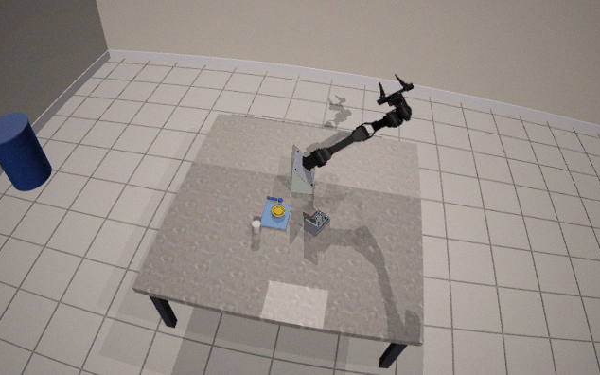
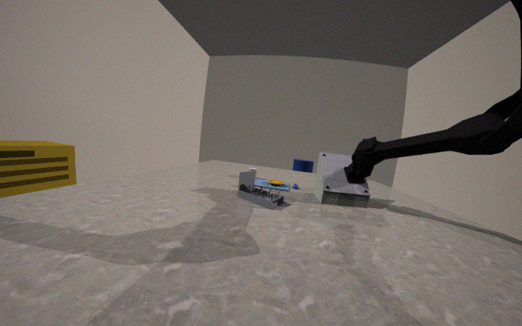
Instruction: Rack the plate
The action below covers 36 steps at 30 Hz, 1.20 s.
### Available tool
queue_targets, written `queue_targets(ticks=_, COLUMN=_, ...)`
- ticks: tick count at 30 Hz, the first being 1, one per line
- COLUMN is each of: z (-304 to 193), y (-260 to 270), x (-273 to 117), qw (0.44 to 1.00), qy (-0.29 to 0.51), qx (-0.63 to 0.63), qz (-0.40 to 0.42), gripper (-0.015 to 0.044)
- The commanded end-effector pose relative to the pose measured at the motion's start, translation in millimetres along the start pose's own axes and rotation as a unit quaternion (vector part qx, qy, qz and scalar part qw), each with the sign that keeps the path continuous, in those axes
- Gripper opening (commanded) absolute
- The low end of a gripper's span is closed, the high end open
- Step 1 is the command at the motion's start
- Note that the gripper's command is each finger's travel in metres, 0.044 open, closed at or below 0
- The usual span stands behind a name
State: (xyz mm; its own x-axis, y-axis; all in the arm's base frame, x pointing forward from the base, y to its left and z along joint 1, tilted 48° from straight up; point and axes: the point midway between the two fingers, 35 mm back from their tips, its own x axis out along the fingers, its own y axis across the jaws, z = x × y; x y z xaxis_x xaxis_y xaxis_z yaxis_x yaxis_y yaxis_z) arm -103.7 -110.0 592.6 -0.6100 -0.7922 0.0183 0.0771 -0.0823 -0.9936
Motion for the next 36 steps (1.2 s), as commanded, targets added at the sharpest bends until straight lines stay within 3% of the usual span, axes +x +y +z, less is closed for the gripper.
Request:
queue_targets(ticks=1, z=0, y=0, x=0, qw=1.0, qy=0.0, qx=0.0, qz=-0.001, gripper=0.04)
queue_targets(ticks=36, z=172, y=-10, x=-13, qw=0.971, qy=-0.112, qx=-0.104, qz=-0.183, gripper=0.04)
